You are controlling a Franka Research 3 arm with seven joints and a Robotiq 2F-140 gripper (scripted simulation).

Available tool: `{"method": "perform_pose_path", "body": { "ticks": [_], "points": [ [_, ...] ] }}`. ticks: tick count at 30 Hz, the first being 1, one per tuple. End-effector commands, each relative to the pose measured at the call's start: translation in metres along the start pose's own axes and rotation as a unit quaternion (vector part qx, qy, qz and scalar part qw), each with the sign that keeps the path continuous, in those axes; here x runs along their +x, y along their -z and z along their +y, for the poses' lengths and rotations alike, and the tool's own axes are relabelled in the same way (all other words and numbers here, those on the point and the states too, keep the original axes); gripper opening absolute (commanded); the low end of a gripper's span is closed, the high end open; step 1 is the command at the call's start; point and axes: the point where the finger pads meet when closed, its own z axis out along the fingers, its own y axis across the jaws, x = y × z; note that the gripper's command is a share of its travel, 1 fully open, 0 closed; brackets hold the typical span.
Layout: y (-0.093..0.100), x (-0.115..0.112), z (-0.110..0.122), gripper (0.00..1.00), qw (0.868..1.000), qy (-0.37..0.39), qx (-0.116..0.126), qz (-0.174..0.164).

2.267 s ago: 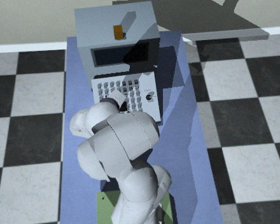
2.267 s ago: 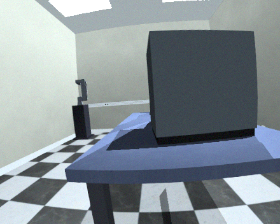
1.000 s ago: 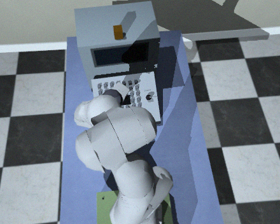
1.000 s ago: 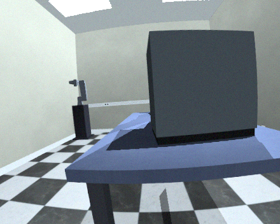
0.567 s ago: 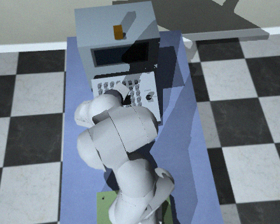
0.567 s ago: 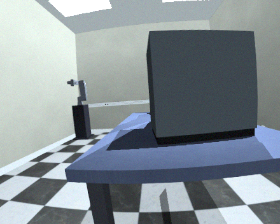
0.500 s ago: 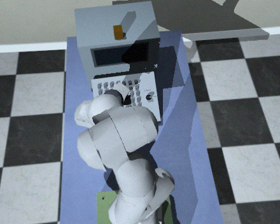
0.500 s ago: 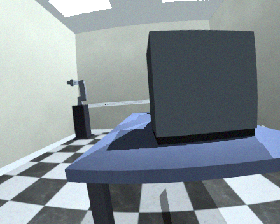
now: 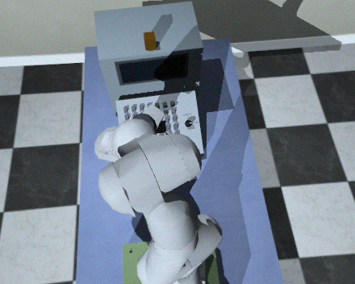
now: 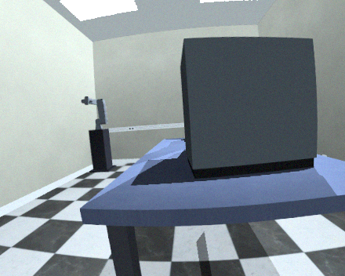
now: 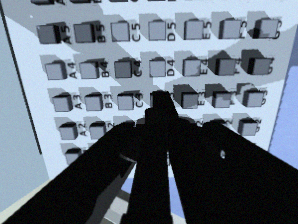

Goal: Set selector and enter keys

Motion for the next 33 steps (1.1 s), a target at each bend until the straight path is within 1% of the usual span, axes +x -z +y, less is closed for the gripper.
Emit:
{"method": "perform_pose_path", "body": {
  "ticks": [1,33],
  "points": [
    [-0.0009,0.0000,-0.0020,0.10,1.000,0.005,0.003,0.000],
    [-0.0080,0.0001,-0.0020,0.10,1.000,0.005,0.003,0.000]
  ]
}}
